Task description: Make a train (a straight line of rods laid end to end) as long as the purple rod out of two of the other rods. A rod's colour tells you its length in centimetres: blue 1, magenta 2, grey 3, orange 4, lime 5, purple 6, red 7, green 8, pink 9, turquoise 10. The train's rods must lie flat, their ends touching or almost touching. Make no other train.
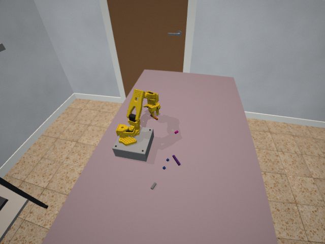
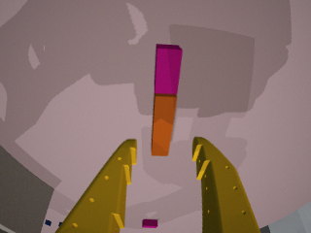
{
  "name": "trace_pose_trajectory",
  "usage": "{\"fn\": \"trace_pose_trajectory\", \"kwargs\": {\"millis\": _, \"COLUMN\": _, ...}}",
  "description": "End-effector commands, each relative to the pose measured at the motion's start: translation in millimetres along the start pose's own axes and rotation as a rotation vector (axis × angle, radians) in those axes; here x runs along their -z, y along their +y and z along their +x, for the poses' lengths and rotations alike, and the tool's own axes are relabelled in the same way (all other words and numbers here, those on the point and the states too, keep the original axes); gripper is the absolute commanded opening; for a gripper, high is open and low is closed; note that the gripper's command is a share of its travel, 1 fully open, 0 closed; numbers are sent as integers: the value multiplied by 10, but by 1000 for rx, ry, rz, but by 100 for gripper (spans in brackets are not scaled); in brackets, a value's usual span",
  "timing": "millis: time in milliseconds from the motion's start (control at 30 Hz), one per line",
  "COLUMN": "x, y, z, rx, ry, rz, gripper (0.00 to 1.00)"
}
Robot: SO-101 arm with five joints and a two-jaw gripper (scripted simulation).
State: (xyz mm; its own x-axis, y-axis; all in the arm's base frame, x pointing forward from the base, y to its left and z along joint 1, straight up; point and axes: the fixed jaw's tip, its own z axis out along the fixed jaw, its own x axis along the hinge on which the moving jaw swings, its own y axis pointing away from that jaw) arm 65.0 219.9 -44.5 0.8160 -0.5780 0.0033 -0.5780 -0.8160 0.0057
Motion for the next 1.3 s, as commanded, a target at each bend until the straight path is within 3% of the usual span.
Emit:
{"fn": "trace_pose_trajectory", "kwargs": {"millis": 0, "x": 55, "y": 20, "z": -18, "rx": -1, "ry": -2, "rz": 0, "gripper": 17}}
{"fn": "trace_pose_trajectory", "kwargs": {"millis": 600, "x": 109, "y": 18, "z": -18, "rx": -1, "ry": -2, "rz": 0, "gripper": 17}}
{"fn": "trace_pose_trajectory", "kwargs": {"millis": 1033, "x": 324, "y": 18, "z": -18, "rx": -1, "ry": -2, "rz": 0, "gripper": 17}}
{"fn": "trace_pose_trajectory", "kwargs": {"millis": 1267, "x": 368, "y": 20, "z": -18, "rx": -1, "ry": -2, "rz": 0, "gripper": 17}}
